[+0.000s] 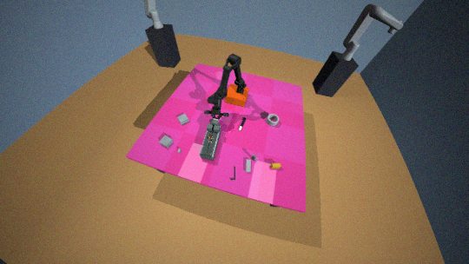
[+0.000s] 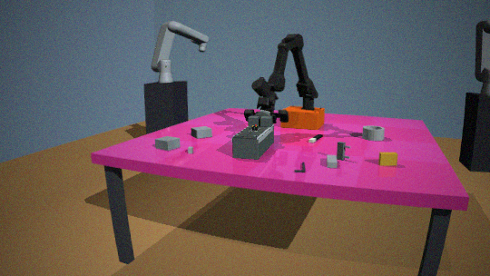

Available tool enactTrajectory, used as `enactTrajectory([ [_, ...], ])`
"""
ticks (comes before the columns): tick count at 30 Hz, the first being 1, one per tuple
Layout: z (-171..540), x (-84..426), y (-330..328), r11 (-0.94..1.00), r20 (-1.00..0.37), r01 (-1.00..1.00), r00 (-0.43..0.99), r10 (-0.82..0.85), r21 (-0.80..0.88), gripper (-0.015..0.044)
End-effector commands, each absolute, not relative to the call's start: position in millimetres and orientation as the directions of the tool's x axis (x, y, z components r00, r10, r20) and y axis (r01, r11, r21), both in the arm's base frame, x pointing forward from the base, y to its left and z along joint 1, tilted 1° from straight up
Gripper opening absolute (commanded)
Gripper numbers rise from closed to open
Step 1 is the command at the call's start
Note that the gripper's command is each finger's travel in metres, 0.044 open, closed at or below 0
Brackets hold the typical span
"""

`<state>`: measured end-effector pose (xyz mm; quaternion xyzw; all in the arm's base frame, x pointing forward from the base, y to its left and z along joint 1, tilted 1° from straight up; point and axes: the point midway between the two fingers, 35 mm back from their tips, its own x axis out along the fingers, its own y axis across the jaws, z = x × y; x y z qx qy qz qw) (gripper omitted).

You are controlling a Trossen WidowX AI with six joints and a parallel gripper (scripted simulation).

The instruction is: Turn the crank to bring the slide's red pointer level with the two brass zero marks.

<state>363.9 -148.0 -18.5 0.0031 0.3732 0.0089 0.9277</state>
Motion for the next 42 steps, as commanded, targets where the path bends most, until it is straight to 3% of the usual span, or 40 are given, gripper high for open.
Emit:
enactTrajectory([
  [1,-16.6,363.8,-157.0,1.000,-0.691,0.006,0.723,-0.008,-0.005,0.0000],
  [42,-13.9,363.9,-159.8,1.000,-0.691,0.006,0.723,-0.008,-0.005,0.0000],
])
